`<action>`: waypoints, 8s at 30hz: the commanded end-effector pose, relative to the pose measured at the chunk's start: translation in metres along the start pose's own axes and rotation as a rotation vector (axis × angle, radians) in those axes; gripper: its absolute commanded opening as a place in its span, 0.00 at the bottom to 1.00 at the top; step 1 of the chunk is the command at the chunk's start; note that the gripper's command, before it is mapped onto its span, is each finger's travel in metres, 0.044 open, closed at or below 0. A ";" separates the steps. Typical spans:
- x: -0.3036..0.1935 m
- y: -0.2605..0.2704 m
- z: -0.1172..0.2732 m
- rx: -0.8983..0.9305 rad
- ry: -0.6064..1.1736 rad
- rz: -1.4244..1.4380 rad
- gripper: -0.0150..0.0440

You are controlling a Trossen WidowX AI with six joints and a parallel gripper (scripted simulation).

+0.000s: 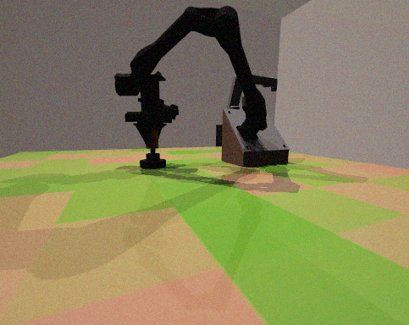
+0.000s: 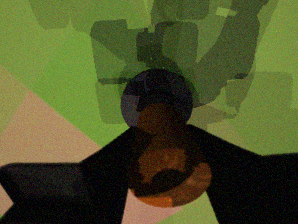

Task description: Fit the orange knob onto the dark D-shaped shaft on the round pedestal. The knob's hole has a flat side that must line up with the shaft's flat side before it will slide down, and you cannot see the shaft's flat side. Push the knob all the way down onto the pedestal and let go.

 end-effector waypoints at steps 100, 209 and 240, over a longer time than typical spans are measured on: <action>0.004 0.003 0.004 -0.006 -0.001 -2.777 0.25; 0.003 0.005 0.002 -0.007 -0.004 -3.352 0.25; 0.005 0.004 0.002 -0.007 -0.004 -3.352 0.25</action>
Point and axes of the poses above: the point midway between the two fingers, 35 mm back from their tips, its own z axis back along the fingers, its own y axis across the jaws, x = y × z, the point moved 4 cm from there along z, back along the fingers, and after that the axes turned 5 degrees about -z, right-handed, at the moved point
